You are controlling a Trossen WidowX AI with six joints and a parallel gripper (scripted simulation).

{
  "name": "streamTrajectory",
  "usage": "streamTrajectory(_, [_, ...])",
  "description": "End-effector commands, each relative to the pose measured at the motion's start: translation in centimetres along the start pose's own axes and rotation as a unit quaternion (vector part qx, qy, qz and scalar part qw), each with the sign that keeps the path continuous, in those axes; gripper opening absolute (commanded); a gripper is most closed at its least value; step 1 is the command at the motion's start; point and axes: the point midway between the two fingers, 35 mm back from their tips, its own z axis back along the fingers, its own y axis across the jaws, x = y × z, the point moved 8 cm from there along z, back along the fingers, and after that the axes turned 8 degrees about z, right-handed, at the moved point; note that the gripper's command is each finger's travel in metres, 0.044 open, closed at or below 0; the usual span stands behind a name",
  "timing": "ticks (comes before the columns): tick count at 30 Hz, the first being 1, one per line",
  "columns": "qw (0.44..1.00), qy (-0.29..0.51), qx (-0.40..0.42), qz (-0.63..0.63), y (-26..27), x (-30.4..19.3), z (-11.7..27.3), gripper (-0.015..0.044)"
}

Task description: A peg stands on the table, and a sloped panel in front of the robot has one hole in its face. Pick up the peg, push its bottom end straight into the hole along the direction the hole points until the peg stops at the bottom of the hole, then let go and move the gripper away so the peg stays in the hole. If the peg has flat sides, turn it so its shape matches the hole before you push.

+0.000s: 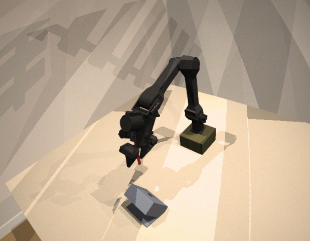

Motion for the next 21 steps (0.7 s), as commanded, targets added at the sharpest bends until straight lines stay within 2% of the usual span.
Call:
streamTrajectory(1, [0.998,0.006,-0.021,-0.053,-0.8,1.3,-0.5,0.044])
streamTrajectory(11, [0.98,0.021,-0.085,-0.18,-3.7,3.9,-1.9,0.044])
streamTrajectory(21, [0.938,0.03,-0.148,-0.312,-6.8,6.2,-2.9,0.044])
